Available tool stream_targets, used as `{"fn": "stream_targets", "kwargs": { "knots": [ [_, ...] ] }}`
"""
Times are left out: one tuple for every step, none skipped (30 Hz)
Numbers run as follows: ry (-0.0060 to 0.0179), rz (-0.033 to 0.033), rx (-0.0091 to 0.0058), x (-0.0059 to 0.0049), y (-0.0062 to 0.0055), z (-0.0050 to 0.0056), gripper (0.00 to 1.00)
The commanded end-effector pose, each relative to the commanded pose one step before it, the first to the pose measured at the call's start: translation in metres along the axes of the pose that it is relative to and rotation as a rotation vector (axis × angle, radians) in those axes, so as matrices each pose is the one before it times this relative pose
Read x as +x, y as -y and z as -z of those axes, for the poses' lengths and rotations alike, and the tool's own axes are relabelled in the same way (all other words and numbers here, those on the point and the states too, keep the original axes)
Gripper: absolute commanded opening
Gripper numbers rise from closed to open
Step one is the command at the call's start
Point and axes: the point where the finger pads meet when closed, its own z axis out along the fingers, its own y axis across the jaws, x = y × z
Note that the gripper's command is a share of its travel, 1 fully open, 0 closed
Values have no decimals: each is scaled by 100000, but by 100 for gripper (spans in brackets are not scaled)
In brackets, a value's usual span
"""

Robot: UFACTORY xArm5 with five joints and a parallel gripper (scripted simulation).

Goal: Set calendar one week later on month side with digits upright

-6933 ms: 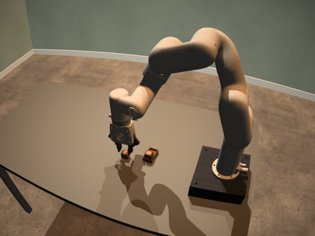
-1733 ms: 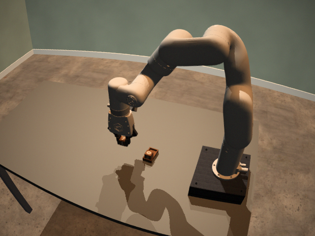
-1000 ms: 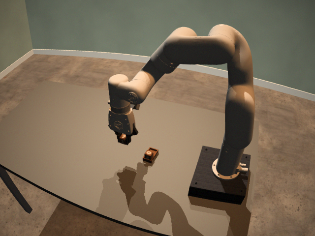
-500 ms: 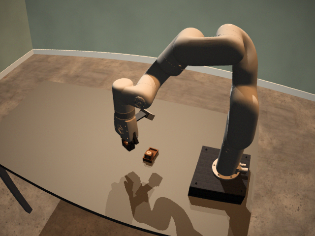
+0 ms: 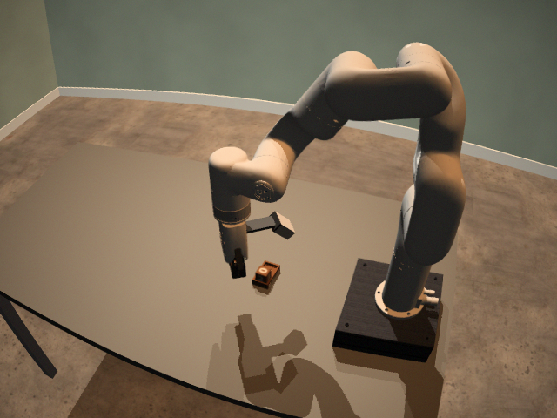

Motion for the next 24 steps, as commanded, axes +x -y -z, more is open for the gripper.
{"fn": "stream_targets", "kwargs": {
  "knots": [
    [765, -15756, 258, 460, -1006, 92, 27],
    [0, 0, 0, 0, 0, 0, 27],
    [0, 0, 0, 0, 0, 0, 27],
    [0, -4679, -1, 239, -288, -19, 27],
    [0, -4045, -1, 220, -236, -18, 27],
    [0, -3392, -1, 194, -189, -16, 27],
    [0, -2738, -1, 162, -146, -14, 27],
    [0, -2101, -1, 128, -107, -11, 27],
    [0, -1505, 0, 93, -75, -8, 27],
    [0, -973, 0, 61, -47, -5, 27],
    [0, -531, 0, 34, -25, -3, 27],
    [0, -208, 0, 13, -10, -1, 27],
    [0, -31, 0, 2, -1, 0, 27],
    [0, 0, 0, 0, 0, 0, 27],
    [0, 0, 0, 0, 0, 0, 27],
    [0, 0, 0, 0, 0, 0, 27],
    [0, 0, 0, 0, 0, 0, 27],
    [0, 0, 0, 0, 0, 0, 27],
    [0, 0, 0, 0, 0, 0, 27],
    [0, 0, 0, 0, 0, 0, 27],
    [0, 0, 0, 0, 0, 0, 27],
    [0, 0, 0, 0, 0, 0, 27],
    [0, 0, 0, 0, 0, 0, 27],
    [0, 0, 0, 0, 0, 0, 27]
  ]
}}
